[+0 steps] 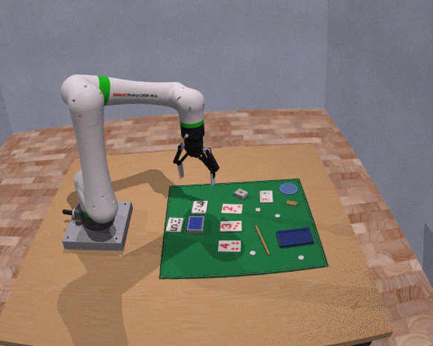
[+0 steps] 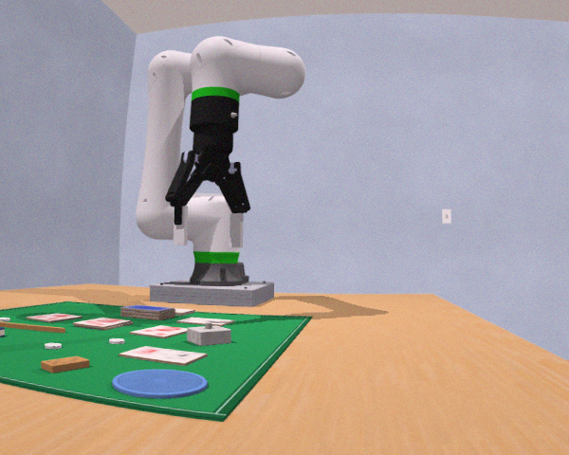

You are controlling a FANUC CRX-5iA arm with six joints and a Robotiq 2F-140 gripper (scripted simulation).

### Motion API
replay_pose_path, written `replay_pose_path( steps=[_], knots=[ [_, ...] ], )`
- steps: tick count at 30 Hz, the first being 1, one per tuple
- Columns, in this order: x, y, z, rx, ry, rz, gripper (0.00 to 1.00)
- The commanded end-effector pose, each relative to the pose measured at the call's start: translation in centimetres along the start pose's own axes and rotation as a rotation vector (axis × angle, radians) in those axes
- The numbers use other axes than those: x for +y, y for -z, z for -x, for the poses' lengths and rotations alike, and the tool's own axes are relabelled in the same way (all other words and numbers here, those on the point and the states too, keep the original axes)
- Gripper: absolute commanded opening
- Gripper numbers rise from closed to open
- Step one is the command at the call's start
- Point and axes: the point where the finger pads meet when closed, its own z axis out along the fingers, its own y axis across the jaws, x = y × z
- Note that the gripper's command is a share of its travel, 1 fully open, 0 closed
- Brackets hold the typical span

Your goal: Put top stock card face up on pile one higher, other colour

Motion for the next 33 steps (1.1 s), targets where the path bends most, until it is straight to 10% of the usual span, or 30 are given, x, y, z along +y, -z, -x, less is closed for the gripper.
replay_pose_path(
  steps=[1, 33],
  knots=[
    [0.0, -0.2, 0.0, 0.0, -0.113, 0.0, 1.0],
    [0.2, -3.1, 0.2, 0.001, -1.649, 0.0, 1.0]
  ],
)
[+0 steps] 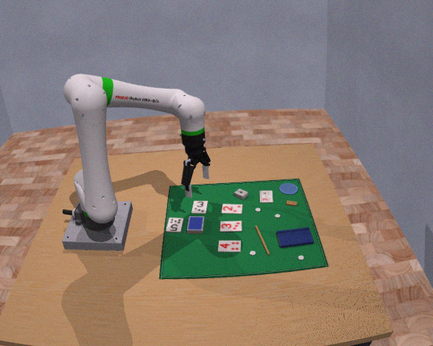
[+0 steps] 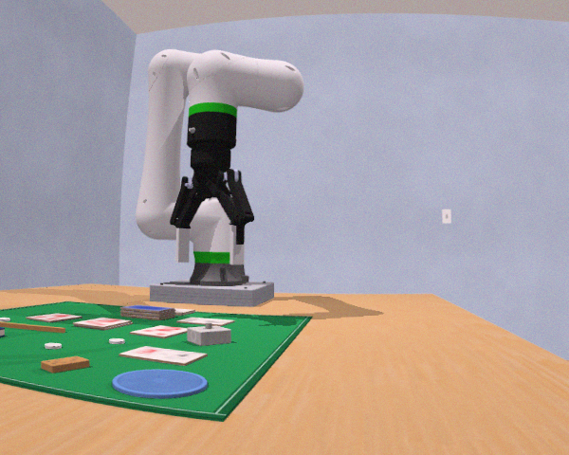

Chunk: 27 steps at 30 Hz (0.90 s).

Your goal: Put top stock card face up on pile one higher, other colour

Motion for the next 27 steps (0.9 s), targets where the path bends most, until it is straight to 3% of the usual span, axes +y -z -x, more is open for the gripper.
replay_pose_path(
  steps=[1, 15, 27],
  knots=[
    [0.0, -0.2, 0.0, 0.001, -0.11, -0.001, 1.0],
    [0.2, -1.6, -0.1, 0.0, -0.899, -0.001, 1.0],
    [0.2, -2.1, -0.1, 0.0, -1.165, -0.001, 1.0]
  ],
)
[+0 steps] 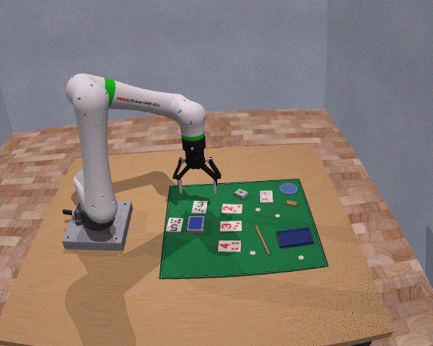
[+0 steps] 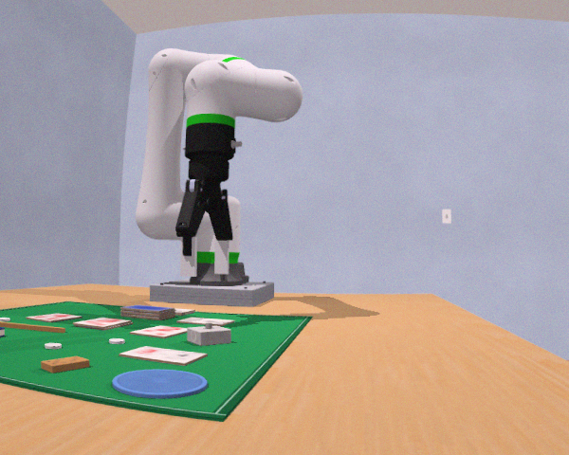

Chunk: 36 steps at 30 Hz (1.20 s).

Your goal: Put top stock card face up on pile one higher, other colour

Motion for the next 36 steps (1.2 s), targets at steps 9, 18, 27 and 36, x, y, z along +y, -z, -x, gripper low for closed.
replay_pose_path(
  steps=[9, 18, 27, 36],
  knots=[
    [0.0, 0.0, 0.0, 0.0, -0.016, -0.001, 0.5],
    [0.0, -0.8, 0.0, 0.0, -0.016, -0.001, 0.5],
    [0.0, -2.2, 0.0, 0.0, -0.016, -0.001, 0.5],
    [0.0, -4.1, 0.1, 0.0, -0.016, -0.001, 0.5]
  ],
)
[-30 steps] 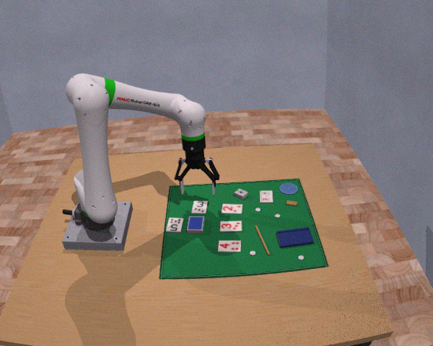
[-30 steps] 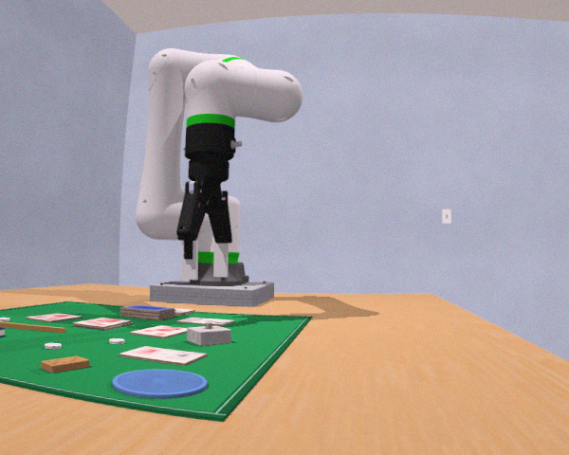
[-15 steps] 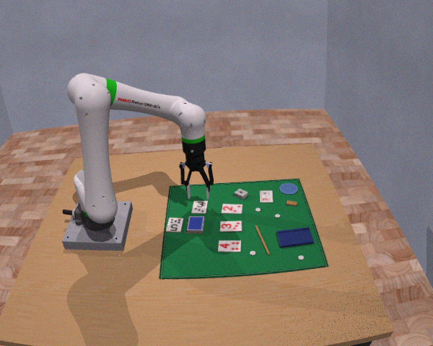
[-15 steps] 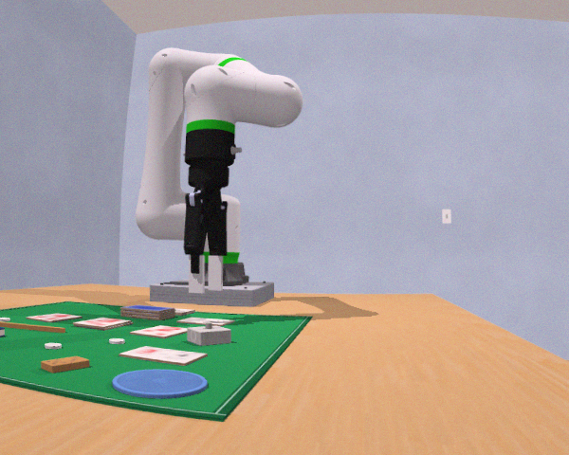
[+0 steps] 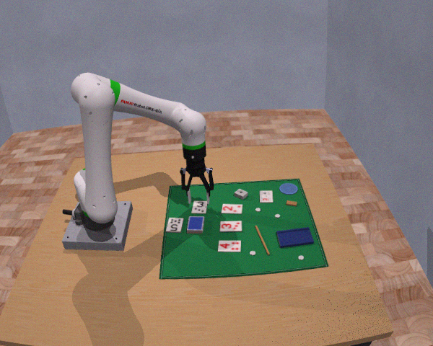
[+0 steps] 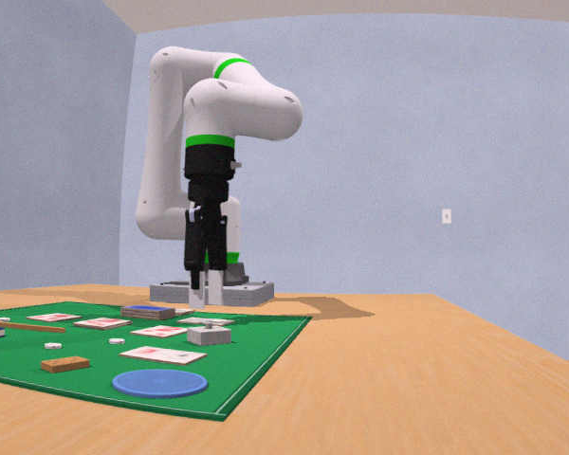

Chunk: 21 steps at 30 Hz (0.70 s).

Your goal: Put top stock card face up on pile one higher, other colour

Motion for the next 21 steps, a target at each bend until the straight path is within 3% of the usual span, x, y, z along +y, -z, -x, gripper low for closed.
replay_pose_path(
  steps=[1, 21],
  knots=[
    [0.0, -0.4, 0.0, 0.0, 0.0, -0.001, 0.5],
    [0.0, -1.5, 0.0, 0.0, 0.0, -0.001, 0.5]
  ],
)
